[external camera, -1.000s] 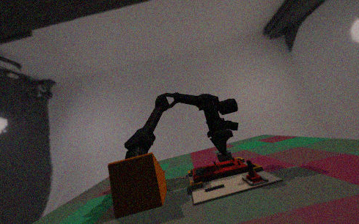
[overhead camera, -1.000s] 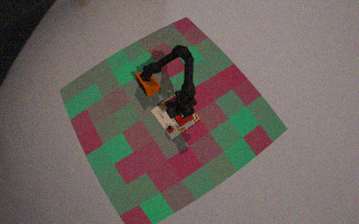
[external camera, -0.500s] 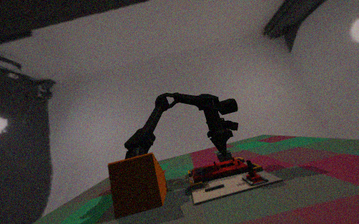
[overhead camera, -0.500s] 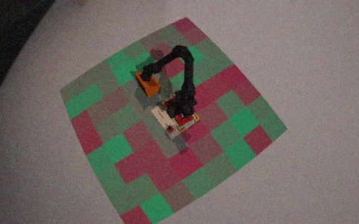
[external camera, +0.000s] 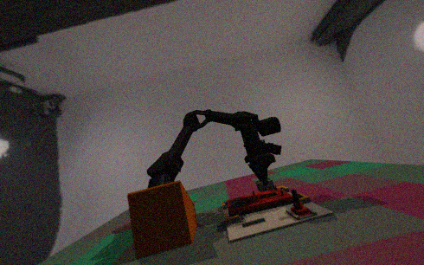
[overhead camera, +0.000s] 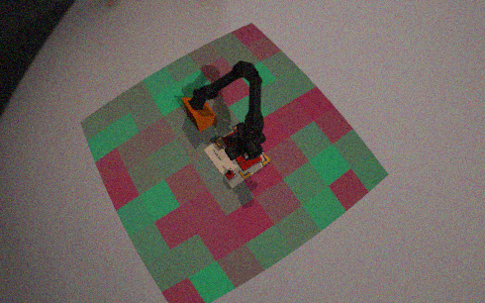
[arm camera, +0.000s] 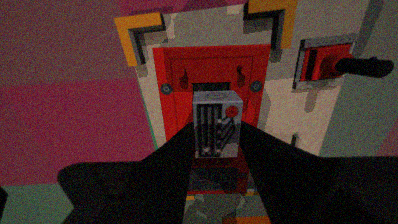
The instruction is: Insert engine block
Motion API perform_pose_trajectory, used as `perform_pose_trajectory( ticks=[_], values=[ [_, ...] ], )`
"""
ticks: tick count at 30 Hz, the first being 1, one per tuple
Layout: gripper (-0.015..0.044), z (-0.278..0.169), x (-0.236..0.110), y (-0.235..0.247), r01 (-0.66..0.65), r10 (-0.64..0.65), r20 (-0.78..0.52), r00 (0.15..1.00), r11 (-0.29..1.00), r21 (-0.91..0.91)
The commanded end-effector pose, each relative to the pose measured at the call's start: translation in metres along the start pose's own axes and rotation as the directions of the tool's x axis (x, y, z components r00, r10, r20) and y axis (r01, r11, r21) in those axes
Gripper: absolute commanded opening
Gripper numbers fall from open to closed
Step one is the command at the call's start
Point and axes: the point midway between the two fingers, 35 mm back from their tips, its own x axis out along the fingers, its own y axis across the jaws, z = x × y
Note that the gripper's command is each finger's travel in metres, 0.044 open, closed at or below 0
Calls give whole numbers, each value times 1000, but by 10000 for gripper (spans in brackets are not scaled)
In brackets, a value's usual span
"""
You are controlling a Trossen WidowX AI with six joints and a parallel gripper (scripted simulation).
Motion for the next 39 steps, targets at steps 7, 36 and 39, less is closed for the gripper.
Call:
perform_pose_trajectory(
  ticks=[7,36,39],
  values=[
    [158,0,3,1,-4,4,-1,1000,1000,9],
    [158,0,10,1,-4,4,-1,1000,1000,9],
    [158,0,10,1,-4,4,-1,1000,1000,9]
  ],
)
